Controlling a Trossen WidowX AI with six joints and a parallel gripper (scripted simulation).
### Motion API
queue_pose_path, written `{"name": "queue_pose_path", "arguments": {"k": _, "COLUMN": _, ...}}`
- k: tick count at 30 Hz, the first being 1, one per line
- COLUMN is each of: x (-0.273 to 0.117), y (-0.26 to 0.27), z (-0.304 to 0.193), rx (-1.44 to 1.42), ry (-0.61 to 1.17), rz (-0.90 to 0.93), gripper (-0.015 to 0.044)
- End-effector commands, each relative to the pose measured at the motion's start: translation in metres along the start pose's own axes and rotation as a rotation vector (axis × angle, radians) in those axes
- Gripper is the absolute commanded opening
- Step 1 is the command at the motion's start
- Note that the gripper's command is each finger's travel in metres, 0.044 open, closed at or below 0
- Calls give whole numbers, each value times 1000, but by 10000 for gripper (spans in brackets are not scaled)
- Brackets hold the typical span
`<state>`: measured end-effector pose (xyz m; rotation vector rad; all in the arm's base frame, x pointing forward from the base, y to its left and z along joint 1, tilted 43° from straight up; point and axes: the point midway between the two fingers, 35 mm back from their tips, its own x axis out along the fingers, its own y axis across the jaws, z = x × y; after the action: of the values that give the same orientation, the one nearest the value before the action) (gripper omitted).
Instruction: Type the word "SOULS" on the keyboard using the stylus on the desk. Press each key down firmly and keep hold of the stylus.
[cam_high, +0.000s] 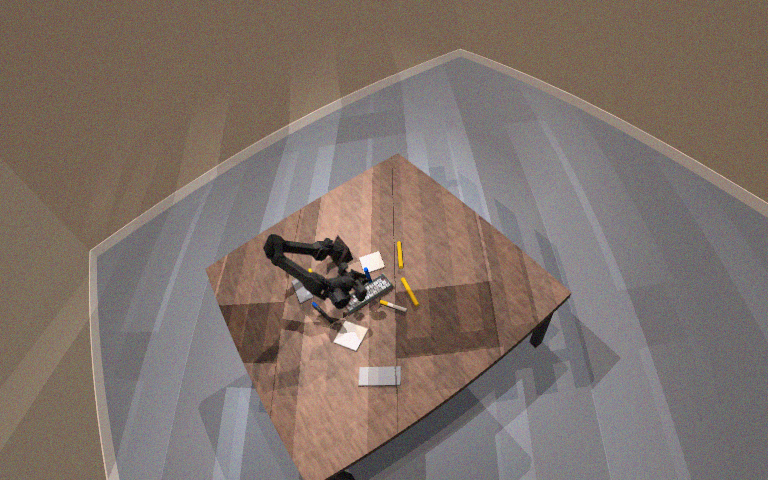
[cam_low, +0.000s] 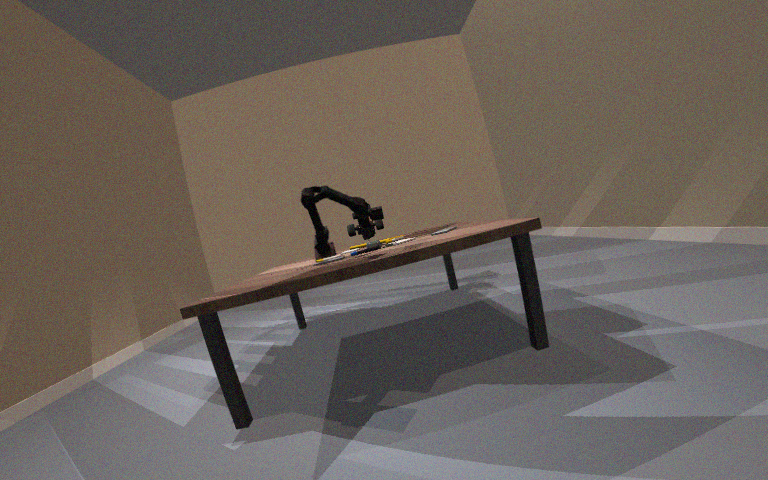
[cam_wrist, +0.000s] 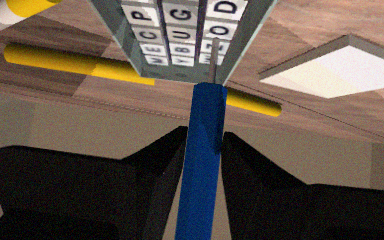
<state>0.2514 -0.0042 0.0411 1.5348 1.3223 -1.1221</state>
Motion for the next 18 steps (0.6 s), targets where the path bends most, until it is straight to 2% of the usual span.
{"name": "queue_pose_path", "arguments": {"k": 1, "x": 1, "y": 0, "z": 2, "rx": -4, "ry": 3, "rz": 2, "gripper": 81}}
{"name": "queue_pose_path", "arguments": {"k": 18, "x": 4, "y": 0, "z": 6, "rx": -4, "ry": 3, "rz": 2, "gripper": 81}}
